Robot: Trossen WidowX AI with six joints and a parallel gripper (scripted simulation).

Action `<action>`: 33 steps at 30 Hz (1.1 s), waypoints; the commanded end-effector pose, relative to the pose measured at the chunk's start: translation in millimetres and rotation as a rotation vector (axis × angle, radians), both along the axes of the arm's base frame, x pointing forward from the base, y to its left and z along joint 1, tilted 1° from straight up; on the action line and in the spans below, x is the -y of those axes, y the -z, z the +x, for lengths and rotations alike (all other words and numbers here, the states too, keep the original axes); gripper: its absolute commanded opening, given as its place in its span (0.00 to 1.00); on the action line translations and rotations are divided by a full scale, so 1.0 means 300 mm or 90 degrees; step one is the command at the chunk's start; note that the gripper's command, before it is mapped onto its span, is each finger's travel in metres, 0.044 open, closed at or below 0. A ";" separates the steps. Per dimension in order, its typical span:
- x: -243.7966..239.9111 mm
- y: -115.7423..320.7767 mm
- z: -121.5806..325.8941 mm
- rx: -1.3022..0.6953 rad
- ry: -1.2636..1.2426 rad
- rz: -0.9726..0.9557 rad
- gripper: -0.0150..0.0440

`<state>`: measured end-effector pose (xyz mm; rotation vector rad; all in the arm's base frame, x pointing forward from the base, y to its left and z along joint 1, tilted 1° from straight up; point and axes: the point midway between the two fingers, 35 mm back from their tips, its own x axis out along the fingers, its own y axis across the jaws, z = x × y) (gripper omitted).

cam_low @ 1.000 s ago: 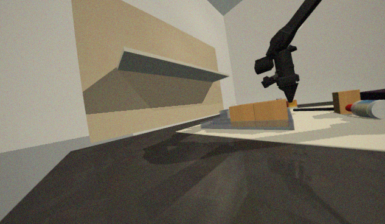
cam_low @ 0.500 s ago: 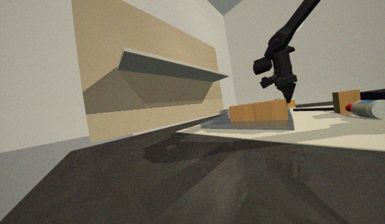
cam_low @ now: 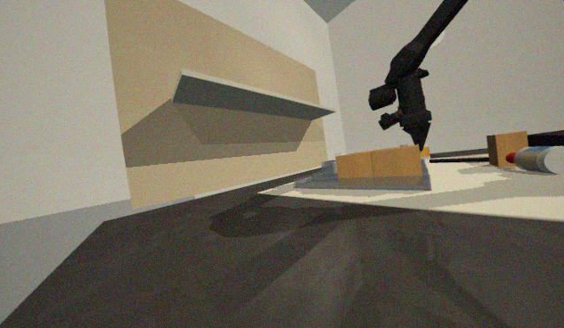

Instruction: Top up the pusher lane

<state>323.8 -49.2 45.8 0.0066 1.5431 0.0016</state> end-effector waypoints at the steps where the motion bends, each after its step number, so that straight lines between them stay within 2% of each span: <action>1: 0.001 -0.014 0.036 0.019 0.001 -0.001 0.25; 33: 0.000 -0.031 0.078 0.020 0.001 -0.001 0.25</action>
